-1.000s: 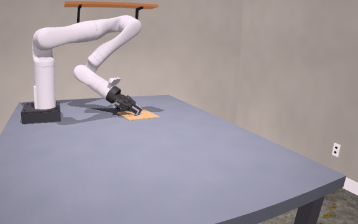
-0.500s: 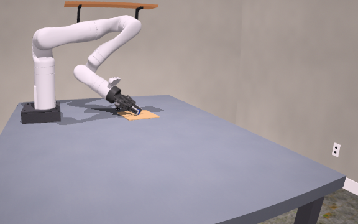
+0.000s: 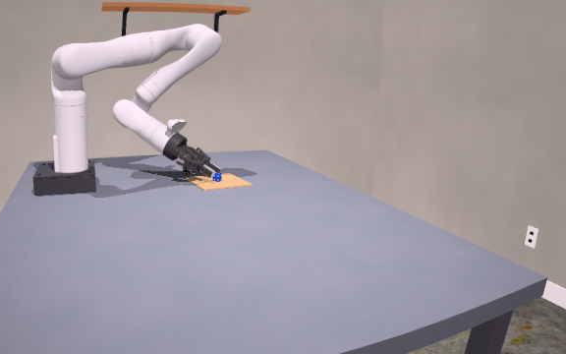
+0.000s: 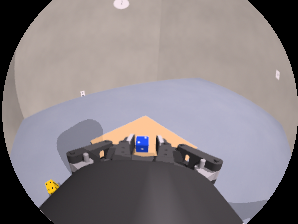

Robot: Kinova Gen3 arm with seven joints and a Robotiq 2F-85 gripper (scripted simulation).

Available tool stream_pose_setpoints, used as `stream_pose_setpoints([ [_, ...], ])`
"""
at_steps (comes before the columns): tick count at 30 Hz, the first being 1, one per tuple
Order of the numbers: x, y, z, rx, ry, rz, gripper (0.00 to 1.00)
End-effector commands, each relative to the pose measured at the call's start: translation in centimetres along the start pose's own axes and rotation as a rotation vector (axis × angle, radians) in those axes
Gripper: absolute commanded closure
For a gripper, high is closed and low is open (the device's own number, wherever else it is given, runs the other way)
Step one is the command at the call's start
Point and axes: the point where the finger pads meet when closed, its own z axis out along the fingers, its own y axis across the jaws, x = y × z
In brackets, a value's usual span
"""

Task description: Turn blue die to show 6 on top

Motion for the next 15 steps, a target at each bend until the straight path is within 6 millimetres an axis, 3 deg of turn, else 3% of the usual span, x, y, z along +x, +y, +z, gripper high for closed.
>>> stream_pose_setpoints([
  [1, -0.1, -0.4, -1.2, 0.014, -0.004, -0.008, 0.65],
  [5, -0.1, -0.4, -2.6, 0.014, -0.004, -0.008, 0.65],
  [15, -0.1, -0.4, -3.5, 0.014, -0.004, -0.008, 0.65],
])
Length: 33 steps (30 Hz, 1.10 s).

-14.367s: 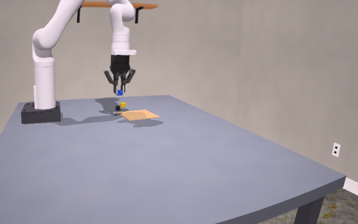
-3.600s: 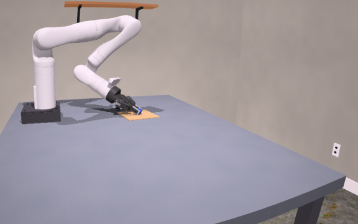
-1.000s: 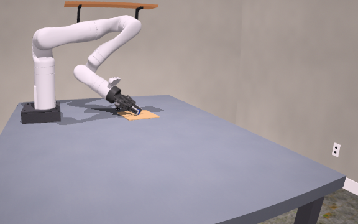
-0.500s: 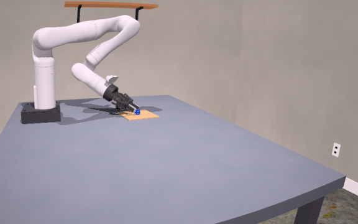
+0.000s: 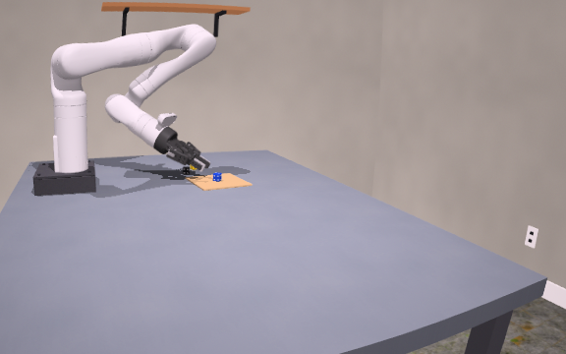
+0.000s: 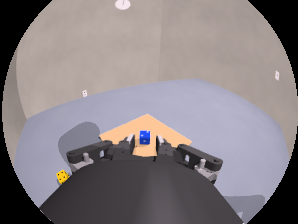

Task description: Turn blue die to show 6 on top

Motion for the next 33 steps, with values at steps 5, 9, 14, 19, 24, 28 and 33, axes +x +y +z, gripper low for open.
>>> stream_pose_setpoints([
  [5, 0.0, -0.1, -0.1, 0.004, -0.002, -0.002, 0.65],
  [9, 0.0, -0.1, -0.1, 0.004, -0.006, -0.002, 0.65],
  [14, 0.2, -0.1, -0.1, 0.001, -0.027, -0.003, 0.65],
  [19, 0.5, -0.1, -0.1, -0.001, -0.066, -0.003, 0.65],
  [24, 1.1, -0.2, -0.1, 0.003, -0.120, -0.002, 0.65],
  [28, 1.4, -0.2, -0.1, 0.003, -0.153, -0.003, 0.65],
  [33, 2.6, -0.1, -0.1, 0.003, -0.257, -0.004, 0.65],
])
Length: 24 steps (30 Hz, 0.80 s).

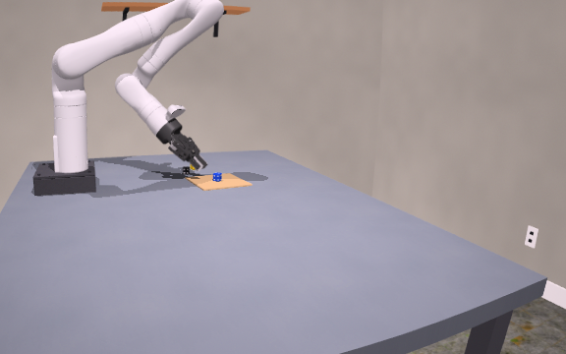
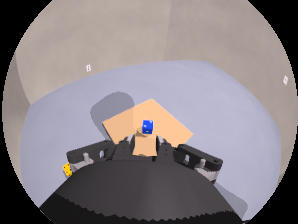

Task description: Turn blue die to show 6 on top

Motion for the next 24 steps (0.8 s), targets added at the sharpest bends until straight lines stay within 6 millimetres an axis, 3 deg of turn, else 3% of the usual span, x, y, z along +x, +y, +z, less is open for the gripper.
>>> stream_pose_setpoints([
  [1, 3.2, 0.4, -0.1, -0.007, -0.026, 0.062, 0.65],
  [24, 8.7, 0.7, -1.5, 0.010, -0.554, 0.063, 0.65],
])
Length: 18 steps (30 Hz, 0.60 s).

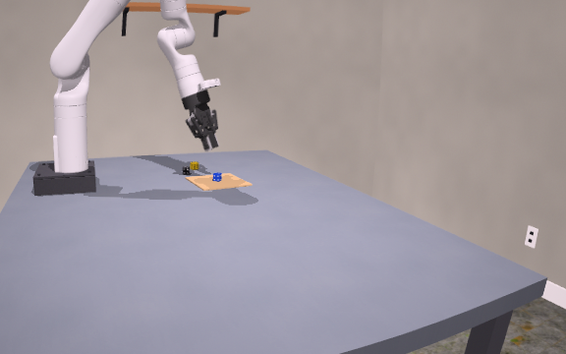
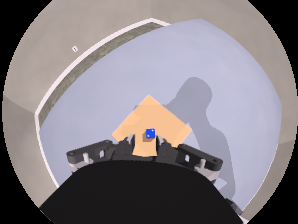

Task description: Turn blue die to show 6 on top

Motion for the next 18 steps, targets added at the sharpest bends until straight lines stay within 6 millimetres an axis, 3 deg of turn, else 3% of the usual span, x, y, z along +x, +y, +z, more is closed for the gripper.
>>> stream_pose_setpoints([
  [1, 2.2, 0.2, -0.9, -0.044, -0.082, -0.152, 0.65],
  [18, 3.5, -0.1, -2.0, -0.056, -0.254, -0.149, 0.65],
])
